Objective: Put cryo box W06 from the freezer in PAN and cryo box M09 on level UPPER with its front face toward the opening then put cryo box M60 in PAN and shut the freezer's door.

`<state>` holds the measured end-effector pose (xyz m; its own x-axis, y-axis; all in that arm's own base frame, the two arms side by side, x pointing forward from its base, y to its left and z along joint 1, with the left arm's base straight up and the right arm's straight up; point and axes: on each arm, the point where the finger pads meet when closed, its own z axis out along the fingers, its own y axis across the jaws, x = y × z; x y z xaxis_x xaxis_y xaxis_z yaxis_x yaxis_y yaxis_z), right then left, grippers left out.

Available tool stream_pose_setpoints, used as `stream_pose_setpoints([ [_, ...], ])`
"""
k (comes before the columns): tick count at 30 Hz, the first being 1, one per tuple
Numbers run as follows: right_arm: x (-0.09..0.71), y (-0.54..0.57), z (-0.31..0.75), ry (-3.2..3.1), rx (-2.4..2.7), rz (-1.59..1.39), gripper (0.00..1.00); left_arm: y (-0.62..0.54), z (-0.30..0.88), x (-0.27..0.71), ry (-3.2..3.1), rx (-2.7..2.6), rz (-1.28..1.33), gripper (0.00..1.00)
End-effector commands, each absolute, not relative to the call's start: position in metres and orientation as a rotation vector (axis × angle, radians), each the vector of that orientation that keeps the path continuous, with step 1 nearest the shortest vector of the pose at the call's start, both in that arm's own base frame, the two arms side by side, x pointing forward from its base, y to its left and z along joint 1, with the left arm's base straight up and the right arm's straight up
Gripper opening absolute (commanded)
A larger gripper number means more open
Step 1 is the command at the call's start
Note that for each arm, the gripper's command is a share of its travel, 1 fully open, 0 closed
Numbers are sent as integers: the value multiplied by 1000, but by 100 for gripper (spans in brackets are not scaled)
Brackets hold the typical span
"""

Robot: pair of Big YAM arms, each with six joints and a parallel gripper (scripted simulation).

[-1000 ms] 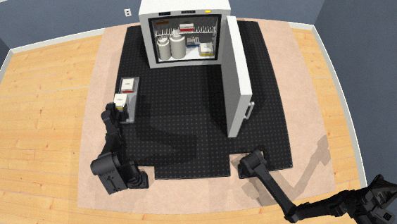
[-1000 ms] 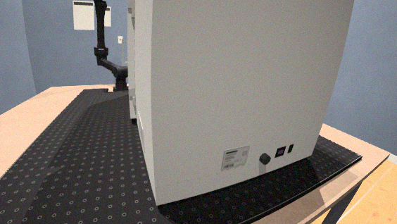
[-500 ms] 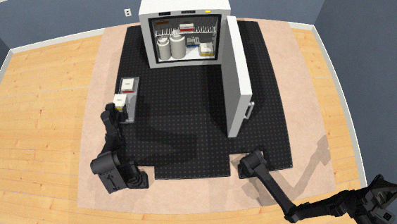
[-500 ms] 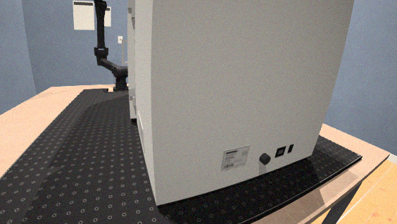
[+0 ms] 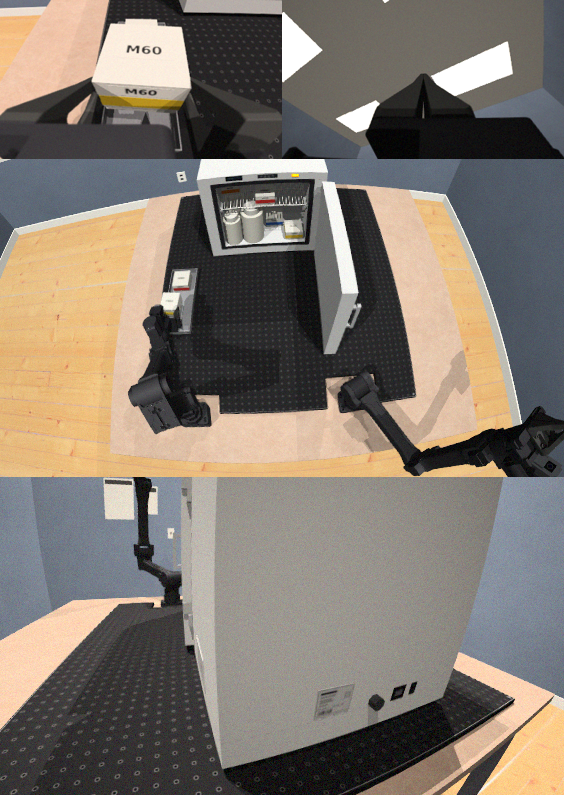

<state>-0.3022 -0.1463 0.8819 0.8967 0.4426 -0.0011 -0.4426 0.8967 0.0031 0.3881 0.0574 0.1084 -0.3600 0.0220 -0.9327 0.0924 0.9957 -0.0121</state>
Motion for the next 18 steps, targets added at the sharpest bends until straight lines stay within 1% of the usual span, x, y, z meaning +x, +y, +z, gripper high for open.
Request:
stream_pose_setpoints([
  [1,-289,-139,885,31,-7,448,0,57,131,403,1869,127,-50,77],
  [15,-289,-139,885,31,-7,448,0,54,130,398,1873,73,-43,77],
  [18,-289,-139,885,31,-7,448,0,57,113,394,1913,55,-44,77],
])
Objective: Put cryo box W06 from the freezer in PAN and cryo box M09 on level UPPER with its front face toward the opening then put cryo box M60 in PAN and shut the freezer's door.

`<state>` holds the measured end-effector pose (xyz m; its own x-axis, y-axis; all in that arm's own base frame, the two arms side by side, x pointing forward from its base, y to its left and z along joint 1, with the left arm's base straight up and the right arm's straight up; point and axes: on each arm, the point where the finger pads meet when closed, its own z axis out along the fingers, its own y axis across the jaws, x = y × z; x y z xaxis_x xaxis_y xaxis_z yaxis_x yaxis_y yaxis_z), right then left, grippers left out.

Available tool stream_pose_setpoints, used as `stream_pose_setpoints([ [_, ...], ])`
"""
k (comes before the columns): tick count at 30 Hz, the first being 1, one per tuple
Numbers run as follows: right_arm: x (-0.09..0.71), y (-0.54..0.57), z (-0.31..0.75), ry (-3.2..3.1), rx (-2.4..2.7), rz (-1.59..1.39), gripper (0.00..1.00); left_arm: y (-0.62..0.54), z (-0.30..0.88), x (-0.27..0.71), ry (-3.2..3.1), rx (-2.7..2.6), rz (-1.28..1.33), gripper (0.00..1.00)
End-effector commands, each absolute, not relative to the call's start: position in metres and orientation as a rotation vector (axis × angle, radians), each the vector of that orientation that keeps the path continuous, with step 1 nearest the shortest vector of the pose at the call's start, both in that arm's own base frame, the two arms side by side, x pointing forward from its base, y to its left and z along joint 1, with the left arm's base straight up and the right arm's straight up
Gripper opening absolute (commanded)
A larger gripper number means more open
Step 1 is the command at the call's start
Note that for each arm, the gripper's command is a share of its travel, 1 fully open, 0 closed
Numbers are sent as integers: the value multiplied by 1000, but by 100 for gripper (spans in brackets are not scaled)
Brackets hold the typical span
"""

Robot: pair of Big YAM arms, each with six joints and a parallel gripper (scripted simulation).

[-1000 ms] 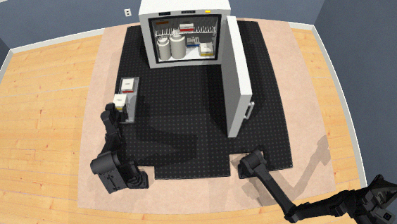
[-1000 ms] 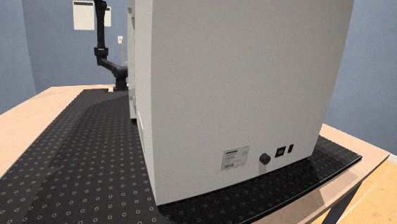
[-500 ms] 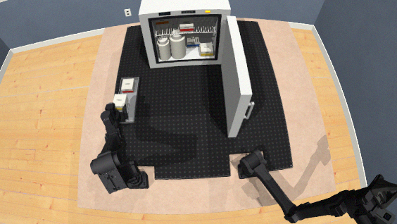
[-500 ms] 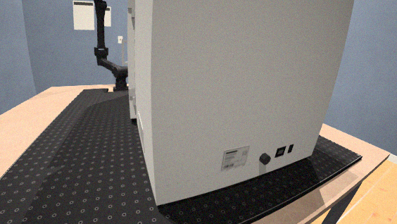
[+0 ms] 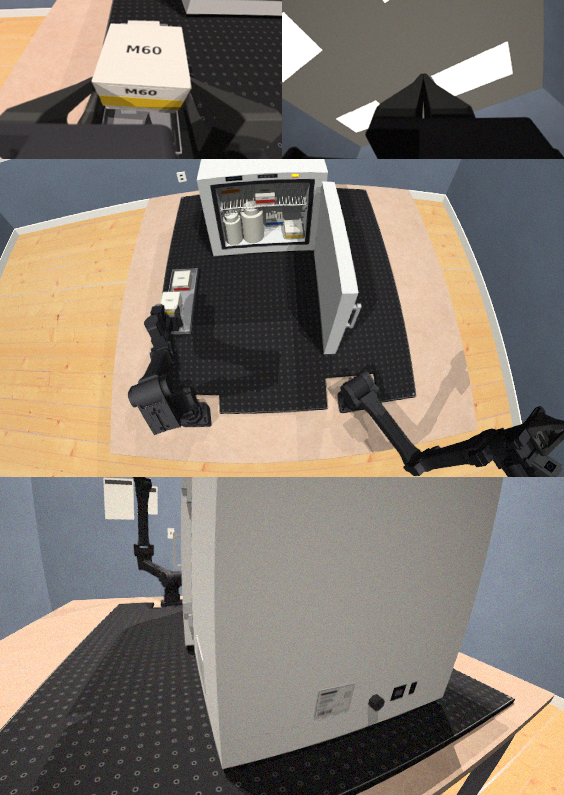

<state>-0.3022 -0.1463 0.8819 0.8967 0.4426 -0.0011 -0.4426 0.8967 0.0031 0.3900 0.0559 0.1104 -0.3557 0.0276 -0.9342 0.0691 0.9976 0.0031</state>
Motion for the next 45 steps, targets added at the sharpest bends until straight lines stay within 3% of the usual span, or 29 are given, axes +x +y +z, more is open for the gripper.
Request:
stream_pose_setpoints([
  [1,-289,-139,885,31,-7,448,0,57,109,394,1913,55,-44,77],
  [45,-289,-139,885,31,-7,448,0,57,85,400,1884,60,-39,77],
])
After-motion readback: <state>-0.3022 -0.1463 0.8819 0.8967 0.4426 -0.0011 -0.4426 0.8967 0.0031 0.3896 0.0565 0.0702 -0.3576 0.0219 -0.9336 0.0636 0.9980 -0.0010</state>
